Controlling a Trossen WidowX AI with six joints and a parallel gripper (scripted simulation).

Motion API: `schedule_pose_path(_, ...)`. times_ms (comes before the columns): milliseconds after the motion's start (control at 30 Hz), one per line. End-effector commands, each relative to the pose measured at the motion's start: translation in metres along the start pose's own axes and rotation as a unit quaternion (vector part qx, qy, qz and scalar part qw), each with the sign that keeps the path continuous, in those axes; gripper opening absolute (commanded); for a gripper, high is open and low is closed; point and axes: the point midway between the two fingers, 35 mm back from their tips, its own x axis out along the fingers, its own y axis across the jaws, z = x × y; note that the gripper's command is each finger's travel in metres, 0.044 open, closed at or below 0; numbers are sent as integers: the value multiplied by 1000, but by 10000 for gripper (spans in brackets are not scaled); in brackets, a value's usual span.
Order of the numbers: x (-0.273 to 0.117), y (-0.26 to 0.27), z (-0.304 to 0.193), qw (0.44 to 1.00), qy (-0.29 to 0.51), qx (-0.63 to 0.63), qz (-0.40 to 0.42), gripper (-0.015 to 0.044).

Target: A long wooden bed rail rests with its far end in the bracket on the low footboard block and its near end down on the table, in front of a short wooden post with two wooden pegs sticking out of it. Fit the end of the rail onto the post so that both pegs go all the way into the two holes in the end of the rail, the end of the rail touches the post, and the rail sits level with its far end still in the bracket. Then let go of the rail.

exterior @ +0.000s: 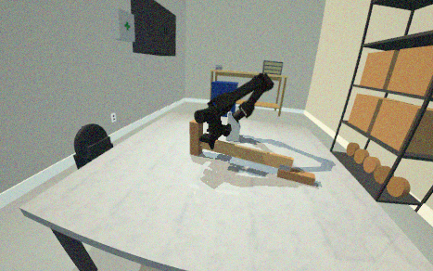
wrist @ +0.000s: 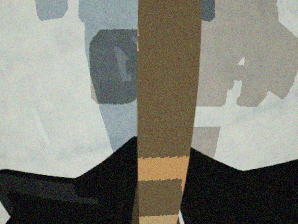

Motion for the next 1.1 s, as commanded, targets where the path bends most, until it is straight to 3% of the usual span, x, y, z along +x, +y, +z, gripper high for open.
schedule_pose_path(0, -4, -3, -3, 1000, 1, -1, -7, 0)
schedule_pose_path(1067, -4, -3, -13, 1000, 1, -1, -7, 0)
